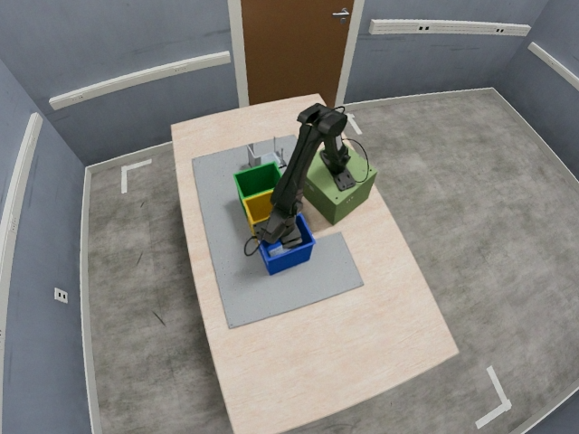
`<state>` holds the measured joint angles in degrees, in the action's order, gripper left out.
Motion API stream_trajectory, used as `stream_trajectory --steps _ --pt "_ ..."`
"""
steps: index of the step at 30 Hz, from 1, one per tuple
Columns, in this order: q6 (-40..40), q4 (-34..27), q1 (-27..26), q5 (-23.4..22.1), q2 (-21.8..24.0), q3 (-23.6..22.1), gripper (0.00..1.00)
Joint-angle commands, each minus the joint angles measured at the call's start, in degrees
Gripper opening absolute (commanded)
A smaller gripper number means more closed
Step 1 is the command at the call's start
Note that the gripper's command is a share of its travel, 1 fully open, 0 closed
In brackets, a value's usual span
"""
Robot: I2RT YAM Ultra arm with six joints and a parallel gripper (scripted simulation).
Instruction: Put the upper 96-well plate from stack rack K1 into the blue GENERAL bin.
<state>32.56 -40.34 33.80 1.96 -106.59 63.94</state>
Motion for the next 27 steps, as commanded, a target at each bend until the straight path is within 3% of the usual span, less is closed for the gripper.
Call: stream_trajectory --steps 1,27 --pt "-0.37 0.34 -0.21 0.87 2.05 1.98 0.82" --pt "-0.32 -1.19 -0.13 0.87 2.42 2.23 0.82"
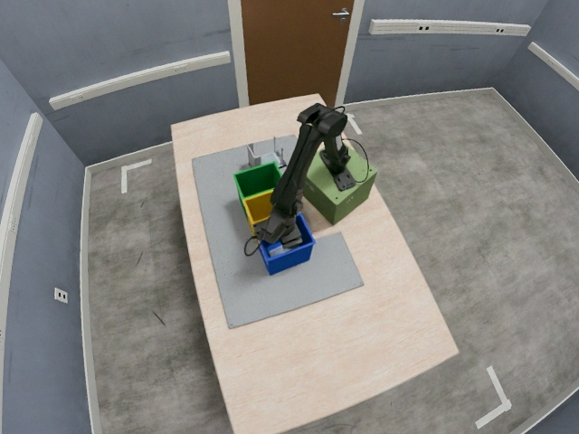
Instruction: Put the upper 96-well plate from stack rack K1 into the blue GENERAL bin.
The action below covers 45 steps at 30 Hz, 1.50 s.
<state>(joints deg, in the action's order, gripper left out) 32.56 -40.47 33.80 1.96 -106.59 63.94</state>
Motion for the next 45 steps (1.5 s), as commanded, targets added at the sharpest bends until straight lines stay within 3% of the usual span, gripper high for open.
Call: stream_trajectory --steps 1,45 --pt "-0.28 -1.39 -0.08 0.86 2.63 2.34 0.82" --pt "0.59 -14.24 0.98 0.88 8.92 8.91 0.82"
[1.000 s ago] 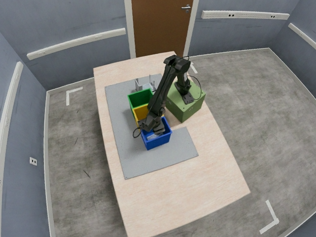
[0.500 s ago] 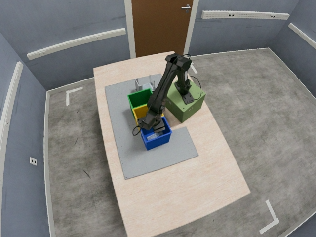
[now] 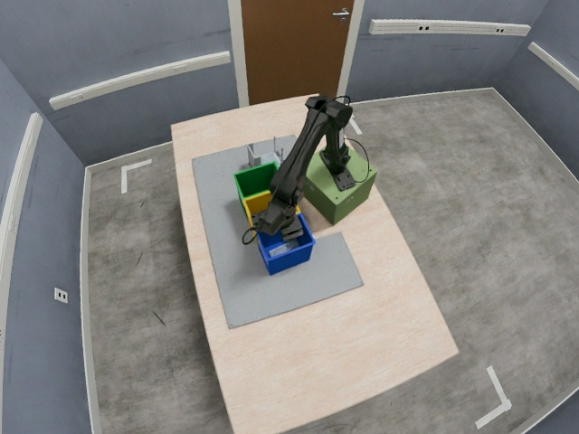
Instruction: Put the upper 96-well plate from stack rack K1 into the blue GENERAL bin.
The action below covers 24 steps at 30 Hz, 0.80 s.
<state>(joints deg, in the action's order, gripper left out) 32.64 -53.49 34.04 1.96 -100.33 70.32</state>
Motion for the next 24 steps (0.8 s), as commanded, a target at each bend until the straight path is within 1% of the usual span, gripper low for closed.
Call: stream_trajectory --steps 1,24 --pt "0.50 -1.24 0.74 0.88 2.66 2.56 0.82" --pt "0.50 -0.73 0.74 0.88 2.69 2.63 0.82"
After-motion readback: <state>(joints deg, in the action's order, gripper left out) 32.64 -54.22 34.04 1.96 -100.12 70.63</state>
